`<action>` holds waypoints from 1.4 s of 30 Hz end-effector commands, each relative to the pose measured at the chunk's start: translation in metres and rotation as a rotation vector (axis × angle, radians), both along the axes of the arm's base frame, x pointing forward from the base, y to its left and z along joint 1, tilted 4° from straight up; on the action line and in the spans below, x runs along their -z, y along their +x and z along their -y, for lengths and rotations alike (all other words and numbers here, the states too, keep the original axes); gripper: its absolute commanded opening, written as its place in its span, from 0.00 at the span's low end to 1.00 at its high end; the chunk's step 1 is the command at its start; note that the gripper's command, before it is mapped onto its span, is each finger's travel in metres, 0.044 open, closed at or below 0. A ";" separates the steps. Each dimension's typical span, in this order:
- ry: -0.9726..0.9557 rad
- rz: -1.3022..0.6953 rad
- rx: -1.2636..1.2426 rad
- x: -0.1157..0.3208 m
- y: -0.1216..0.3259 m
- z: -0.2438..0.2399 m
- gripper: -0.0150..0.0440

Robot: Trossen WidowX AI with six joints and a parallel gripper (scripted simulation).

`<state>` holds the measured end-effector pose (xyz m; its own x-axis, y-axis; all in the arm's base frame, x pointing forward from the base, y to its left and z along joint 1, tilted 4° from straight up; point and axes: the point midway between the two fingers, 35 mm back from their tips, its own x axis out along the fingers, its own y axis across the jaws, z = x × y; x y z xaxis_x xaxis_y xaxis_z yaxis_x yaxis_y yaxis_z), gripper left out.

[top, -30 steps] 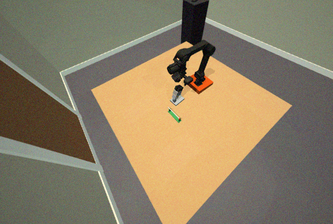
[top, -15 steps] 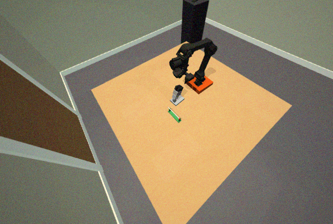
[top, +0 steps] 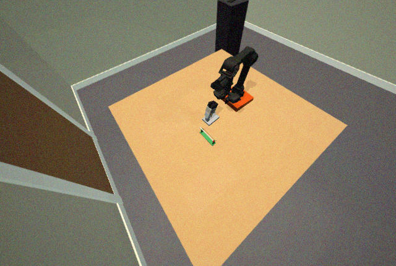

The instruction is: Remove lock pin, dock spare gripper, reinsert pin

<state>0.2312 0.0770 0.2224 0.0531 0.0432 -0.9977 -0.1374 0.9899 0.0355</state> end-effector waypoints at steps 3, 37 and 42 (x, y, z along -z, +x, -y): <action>0.005 0.003 0.002 -0.003 -0.015 -0.037 0.56; -0.241 -0.174 -1.541 0.102 0.146 -0.061 0.56; -0.241 -0.174 -1.541 0.102 0.147 -0.060 0.56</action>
<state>0.3709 0.1381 0.1234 -0.0109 -0.2015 -0.9794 -0.9983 -0.0537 0.0222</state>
